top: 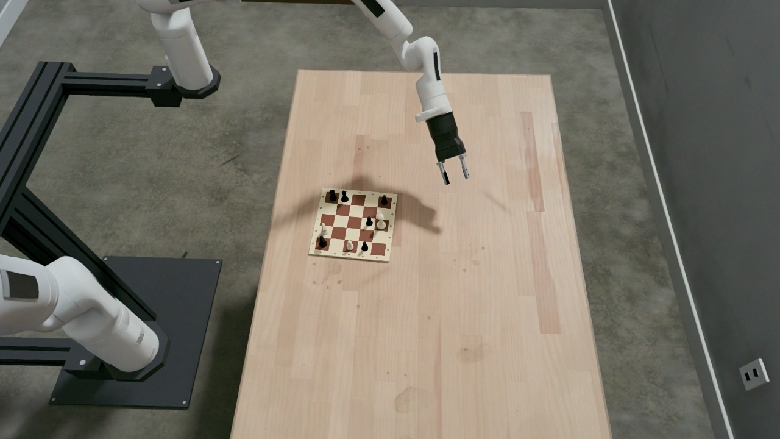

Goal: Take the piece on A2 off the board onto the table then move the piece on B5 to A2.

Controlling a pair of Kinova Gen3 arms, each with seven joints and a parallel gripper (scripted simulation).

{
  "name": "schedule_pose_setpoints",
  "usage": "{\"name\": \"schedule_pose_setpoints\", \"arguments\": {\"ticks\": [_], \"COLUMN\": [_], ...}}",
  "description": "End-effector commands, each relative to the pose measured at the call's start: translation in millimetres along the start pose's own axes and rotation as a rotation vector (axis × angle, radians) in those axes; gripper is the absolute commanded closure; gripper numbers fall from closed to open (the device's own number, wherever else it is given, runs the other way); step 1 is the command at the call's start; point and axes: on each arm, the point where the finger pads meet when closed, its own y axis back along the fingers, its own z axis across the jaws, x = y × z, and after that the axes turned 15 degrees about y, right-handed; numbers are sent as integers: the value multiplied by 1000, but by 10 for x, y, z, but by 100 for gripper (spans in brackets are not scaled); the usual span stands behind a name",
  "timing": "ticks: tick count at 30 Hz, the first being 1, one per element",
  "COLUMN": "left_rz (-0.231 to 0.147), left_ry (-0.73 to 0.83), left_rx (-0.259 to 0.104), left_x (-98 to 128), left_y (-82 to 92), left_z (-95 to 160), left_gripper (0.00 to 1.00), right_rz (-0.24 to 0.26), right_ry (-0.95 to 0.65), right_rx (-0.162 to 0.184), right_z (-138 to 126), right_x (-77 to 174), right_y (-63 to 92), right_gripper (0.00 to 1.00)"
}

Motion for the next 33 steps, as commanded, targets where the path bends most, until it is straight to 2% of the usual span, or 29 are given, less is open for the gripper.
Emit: {"name": "schedule_pose_setpoints", "arguments": {"ticks": [1, 6, 8, 17, 23, 33], "left_rz": [1, 1, 1, 1, 1, 1], "left_ry": [-2, -2, -2, -2, -2, -2], "left_rx": [2, 2, 2, 2, 2, 2], "left_x": [13, 13, 13, 13, 13, 13], "left_y": [7, 7, 7, 7, 7, 7], "left_z": [-14, -14, -14, -14, -14, -14], "left_gripper": [0, 0, 0, 0, 0, 0], "right_rz": [-5, -7, -7, -9, -10, -11], "right_ry": [-136, -283, -283, -472, -542, -581], "right_rx": [1, 3, 3, 4, 5, 5], "right_z": [-378, -729, -729, -1122, -1253, -1320], "right_x": [229, 526, 526, 951, 1122, 1217], "right_y": [26, 42, 42, 62, 68, 72], "right_gripper": [0, 0, 0, 0, 0, 0]}}
